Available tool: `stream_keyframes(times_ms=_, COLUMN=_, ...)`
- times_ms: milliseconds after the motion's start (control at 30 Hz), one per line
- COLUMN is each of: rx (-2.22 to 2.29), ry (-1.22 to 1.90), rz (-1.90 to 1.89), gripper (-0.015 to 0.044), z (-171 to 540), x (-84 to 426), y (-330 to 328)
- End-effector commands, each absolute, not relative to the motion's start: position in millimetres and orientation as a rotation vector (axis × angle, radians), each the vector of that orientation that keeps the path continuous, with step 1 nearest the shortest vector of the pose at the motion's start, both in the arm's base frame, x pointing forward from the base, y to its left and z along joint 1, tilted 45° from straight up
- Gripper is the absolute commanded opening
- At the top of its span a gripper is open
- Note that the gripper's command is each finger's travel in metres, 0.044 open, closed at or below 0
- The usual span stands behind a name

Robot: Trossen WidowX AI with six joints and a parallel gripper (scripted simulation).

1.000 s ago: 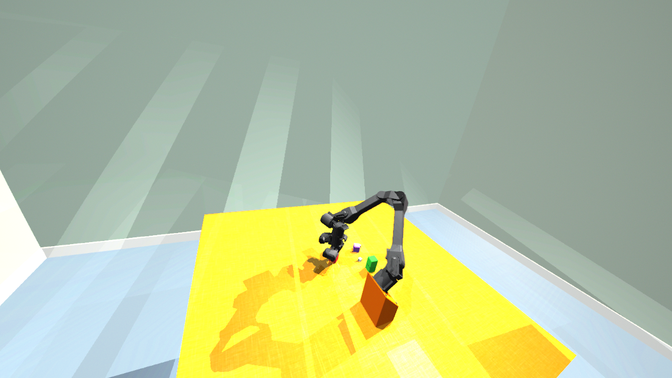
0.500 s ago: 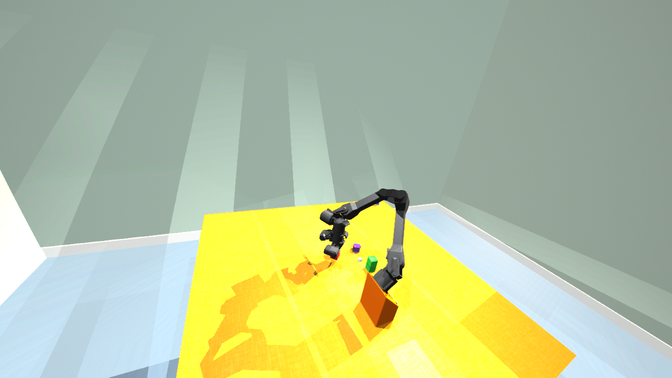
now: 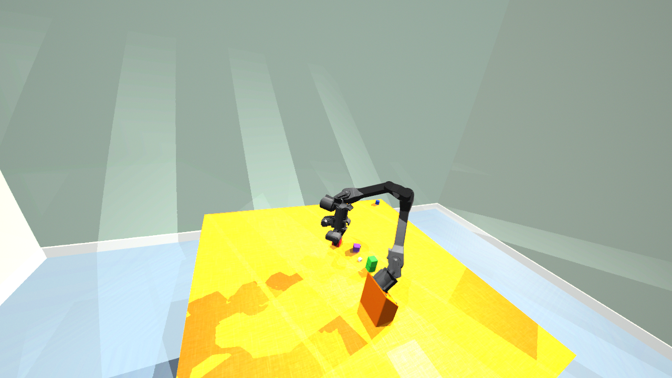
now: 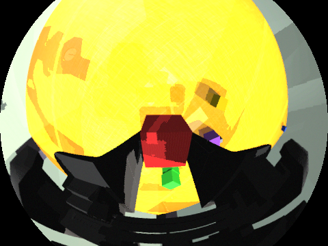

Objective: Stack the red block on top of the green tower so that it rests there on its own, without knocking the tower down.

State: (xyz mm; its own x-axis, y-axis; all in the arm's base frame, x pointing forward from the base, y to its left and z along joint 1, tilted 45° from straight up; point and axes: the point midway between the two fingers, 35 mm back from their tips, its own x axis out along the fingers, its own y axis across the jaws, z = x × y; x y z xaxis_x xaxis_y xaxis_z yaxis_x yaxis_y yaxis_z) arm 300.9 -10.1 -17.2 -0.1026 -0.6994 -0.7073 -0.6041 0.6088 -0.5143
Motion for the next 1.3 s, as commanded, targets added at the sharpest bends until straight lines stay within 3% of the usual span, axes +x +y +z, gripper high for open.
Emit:
stream_keyframes(times_ms=0, rx=-1.054, ry=1.777, rz=-0.116, gripper=0.0, z=-4.0, x=304.7, y=2.8)
stream_keyframes(times_ms=367, rx=-1.053, ry=1.778, rz=-0.115, gripper=0.0, z=5.4, x=298.5, y=-1.7)
stream_keyframes(times_ms=1267, rx=-1.056, ry=1.782, rz=-0.113, gripper=0.0, z=76.6, x=222.6, y=-55.5)
